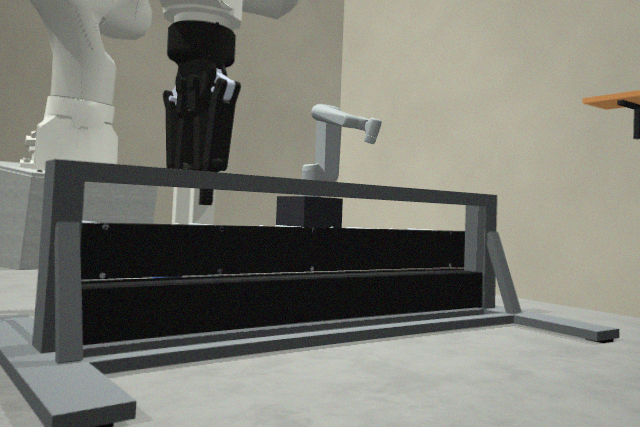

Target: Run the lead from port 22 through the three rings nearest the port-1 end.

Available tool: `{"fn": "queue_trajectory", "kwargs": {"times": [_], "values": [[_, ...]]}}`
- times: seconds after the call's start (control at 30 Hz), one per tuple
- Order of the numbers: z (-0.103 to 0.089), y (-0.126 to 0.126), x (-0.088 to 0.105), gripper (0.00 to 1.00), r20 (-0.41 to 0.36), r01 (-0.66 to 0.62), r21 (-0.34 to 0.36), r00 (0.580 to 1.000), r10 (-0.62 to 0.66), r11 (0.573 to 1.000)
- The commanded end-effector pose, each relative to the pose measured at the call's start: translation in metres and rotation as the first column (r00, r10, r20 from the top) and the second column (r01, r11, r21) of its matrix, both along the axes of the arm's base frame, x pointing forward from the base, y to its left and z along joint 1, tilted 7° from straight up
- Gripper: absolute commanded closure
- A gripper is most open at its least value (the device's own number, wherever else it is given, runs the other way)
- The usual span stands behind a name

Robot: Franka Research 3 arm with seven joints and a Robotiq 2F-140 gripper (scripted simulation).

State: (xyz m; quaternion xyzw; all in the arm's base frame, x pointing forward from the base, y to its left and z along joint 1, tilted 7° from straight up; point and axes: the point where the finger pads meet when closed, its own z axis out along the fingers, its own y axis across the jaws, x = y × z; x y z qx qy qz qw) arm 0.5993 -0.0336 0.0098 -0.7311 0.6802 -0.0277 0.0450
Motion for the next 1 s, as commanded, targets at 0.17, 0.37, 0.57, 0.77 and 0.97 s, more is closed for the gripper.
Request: {"fn": "queue_trajectory", "kwargs": {"times": [0.17, 0.37, 0.57, 0.77, 0.97], "values": [[-0.016, -0.001, 0.007, 0.8, 0.016, -0.012, -0.003, 1.0, 0.012, 1.0], [-0.026, -0.001, 0.009, 0.8, 0.016, -0.012, -0.003, 1.0, 0.012, 1.0], [-0.03, -0.001, 0.009, 0.8, 0.016, -0.012, -0.003, 1.0, 0.012, 1.0], [-0.032, -0.001, 0.009, 0.8, 0.016, -0.012, -0.003, 1.0, 0.012, 1.0], [-0.032, -0.001, 0.009, 0.8, 0.016, -0.012, -0.003, 1.0, 0.012, 1.0]]}}
